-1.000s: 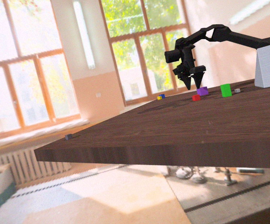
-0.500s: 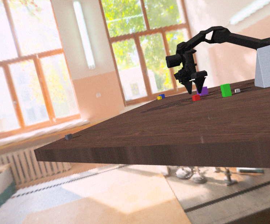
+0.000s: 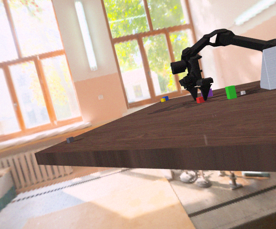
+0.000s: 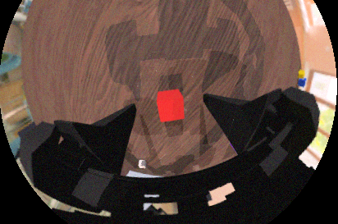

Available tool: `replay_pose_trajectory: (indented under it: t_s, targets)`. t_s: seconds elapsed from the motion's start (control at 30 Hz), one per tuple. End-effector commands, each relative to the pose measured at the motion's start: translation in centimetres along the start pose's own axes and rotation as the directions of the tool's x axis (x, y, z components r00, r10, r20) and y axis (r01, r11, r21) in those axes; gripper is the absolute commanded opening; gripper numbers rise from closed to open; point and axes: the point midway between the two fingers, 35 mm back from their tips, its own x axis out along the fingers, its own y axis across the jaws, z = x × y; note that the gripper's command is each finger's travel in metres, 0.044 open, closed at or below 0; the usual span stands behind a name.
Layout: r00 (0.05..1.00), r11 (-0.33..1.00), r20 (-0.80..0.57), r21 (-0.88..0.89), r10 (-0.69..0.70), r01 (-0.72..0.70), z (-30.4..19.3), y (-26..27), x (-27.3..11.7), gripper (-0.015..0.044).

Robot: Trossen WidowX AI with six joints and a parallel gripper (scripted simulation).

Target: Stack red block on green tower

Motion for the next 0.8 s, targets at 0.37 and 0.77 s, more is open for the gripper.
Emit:
replay_pose_trajectory:
  t_s: [0.37, 0.77]
  targets:
    - [1.0, 1.0, -0.002, -0.005, -0.004, 0.004, -0.09, 0.05, 0.32, 0.044]
    - [1.0, 1.0, -0.002, -0.005, -0.004, 0.004, -0.09, 0.05, 0.28, 0.0178]
